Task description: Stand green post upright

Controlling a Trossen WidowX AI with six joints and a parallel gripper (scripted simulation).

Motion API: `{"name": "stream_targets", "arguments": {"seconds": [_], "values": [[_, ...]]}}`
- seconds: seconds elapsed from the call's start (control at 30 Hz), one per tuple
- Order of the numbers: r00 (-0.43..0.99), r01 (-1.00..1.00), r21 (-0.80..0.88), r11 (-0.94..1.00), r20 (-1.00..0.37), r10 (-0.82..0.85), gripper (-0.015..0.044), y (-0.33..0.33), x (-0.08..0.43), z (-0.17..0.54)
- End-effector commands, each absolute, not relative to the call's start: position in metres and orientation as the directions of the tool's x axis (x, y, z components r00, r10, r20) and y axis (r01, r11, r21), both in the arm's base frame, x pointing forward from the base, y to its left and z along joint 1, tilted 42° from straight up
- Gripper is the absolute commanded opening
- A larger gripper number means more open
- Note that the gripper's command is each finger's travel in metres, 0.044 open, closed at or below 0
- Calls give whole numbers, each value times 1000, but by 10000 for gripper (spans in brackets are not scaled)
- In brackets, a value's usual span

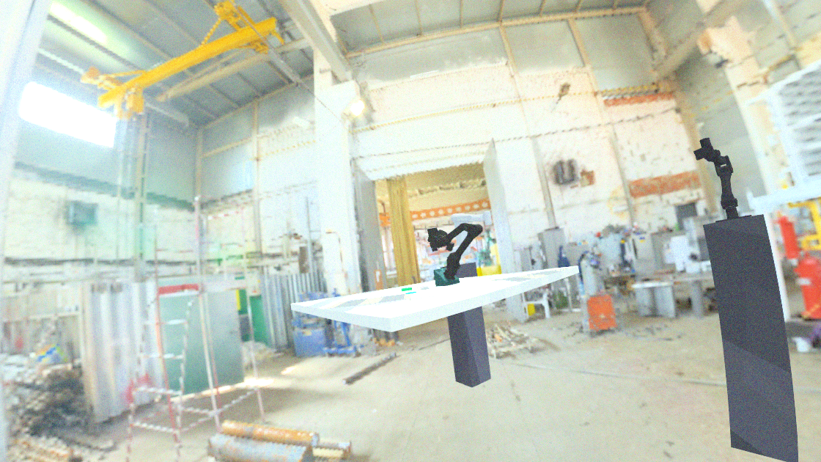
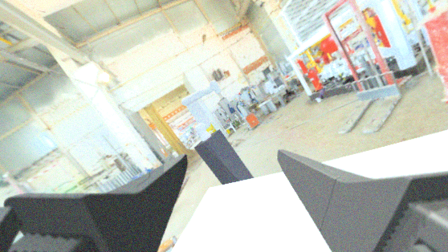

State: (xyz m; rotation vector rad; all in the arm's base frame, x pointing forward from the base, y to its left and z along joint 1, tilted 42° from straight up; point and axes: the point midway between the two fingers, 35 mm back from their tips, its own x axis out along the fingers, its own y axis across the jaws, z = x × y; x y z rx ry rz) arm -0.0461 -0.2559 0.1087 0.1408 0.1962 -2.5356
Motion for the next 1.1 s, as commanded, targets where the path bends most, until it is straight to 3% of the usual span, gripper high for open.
{"name": "stream_targets", "arguments": {"seconds": [0.0, 0.2, 0.53, 0.77, 1.07], "values": [[-819, 571, -118, -812, -149, -554, 374, -257, -45, 108], [-682, 730, -355, -584, -332, -651, 233, -295, -1, 81], [-424, 841, -540, 37, -699, -575, 233, -317, 86, 20], [-290, 778, -430, 458, -893, -345, 233, -298, 143, -18], [-196, 609, -65, 790, -978, 71, 233, -246, 205, -48]]}}
